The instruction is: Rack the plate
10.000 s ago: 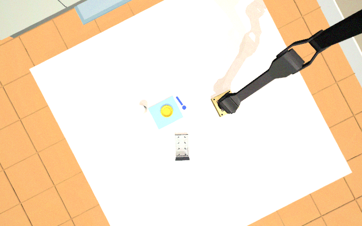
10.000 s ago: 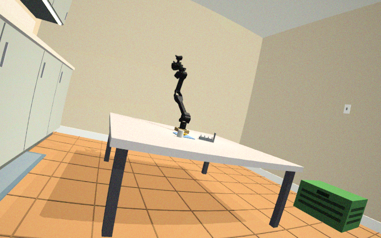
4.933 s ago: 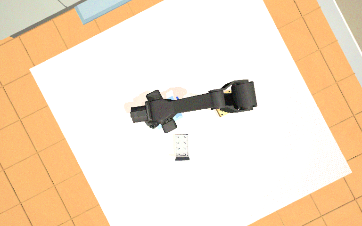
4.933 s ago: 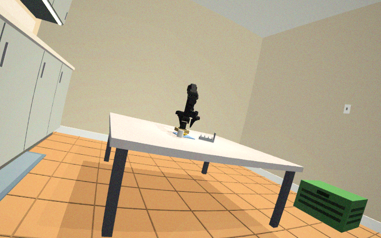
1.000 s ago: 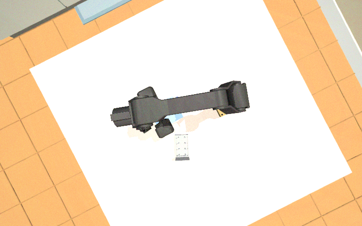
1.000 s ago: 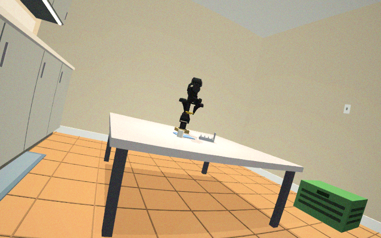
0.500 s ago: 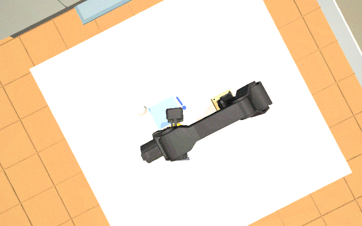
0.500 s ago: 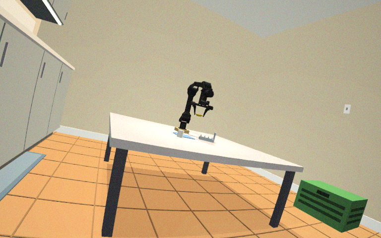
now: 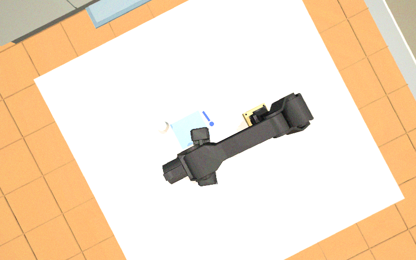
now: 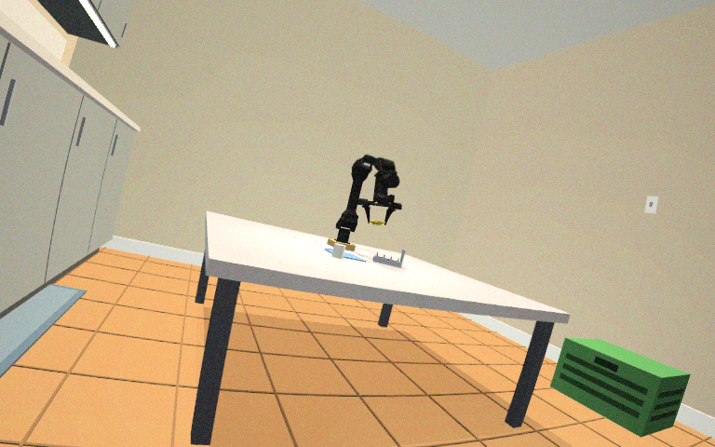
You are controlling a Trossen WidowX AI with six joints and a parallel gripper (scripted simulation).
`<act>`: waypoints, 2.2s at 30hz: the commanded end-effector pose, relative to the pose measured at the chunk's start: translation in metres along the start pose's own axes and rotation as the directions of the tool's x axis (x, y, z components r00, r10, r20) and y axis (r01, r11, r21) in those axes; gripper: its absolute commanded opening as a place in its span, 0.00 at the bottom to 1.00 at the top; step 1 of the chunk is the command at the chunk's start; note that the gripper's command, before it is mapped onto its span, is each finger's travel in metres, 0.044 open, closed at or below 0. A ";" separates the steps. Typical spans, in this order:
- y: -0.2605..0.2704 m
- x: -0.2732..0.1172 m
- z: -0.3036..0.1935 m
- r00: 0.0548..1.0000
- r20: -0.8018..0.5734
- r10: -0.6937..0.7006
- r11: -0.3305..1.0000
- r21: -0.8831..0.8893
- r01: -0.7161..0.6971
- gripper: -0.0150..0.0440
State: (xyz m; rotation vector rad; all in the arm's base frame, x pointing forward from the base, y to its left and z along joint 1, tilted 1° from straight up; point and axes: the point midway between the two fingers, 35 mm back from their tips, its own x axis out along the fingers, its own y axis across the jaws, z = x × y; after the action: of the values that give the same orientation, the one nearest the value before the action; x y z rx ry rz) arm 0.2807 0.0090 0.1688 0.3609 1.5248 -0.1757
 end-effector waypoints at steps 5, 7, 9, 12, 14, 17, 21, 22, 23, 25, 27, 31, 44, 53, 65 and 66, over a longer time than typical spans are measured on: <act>0.009 0.027 0.009 0.986 -0.016 0.167 0.973 -0.160 -0.167 0.25; 0.011 0.033 0.011 0.978 -0.018 0.207 0.958 -0.200 -0.207 0.25; 0.013 0.039 0.013 0.969 -0.019 0.248 0.940 -0.239 -0.245 0.25; 0.015 0.047 0.015 0.951 -0.019 0.307 0.907 -0.298 -0.299 0.25; 0.016 0.052 0.017 0.938 -0.018 0.346 0.881 -0.337 -0.332 0.25; 0.018 0.059 0.019 0.915 -0.014 0.404 0.838 -0.396 -0.376 0.25; 0.020 0.067 0.021 0.878 -0.007 0.478 0.772 -0.474 -0.424 0.25; 0.020 0.069 0.021 0.868 -0.005 0.496 0.754 -0.493 -0.434 0.25; 0.021 0.071 0.021 0.858 -0.003 0.514 0.736 -0.512 -0.443 0.25; 0.021 0.075 0.022 0.836 0.003 0.549 0.699 -0.550 -0.457 0.25; 0.021 0.078 0.022 0.813 0.009 0.583 0.661 -0.587 -0.468 0.25; 0.022 0.084 0.022 0.762 0.022 0.647 0.582 -0.660 -0.476 0.25; 0.017 0.094 0.017 0.569 0.075 0.819 0.343 -0.858 -0.381 0.25; 0.012 0.096 0.009 0.420 0.114 0.900 0.225 -0.948 -0.225 0.25; 0.005 0.091 -0.008 0.223 0.144 0.964 0.141 -0.990 0.033 0.25; 0.005 0.091 -0.008 0.220 0.145 0.965 0.140 -0.989 0.036 0.25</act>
State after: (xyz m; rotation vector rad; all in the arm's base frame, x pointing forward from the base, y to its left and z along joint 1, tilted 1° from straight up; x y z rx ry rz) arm 0.2828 0.0265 0.0772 -0.0477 0.1510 1.0782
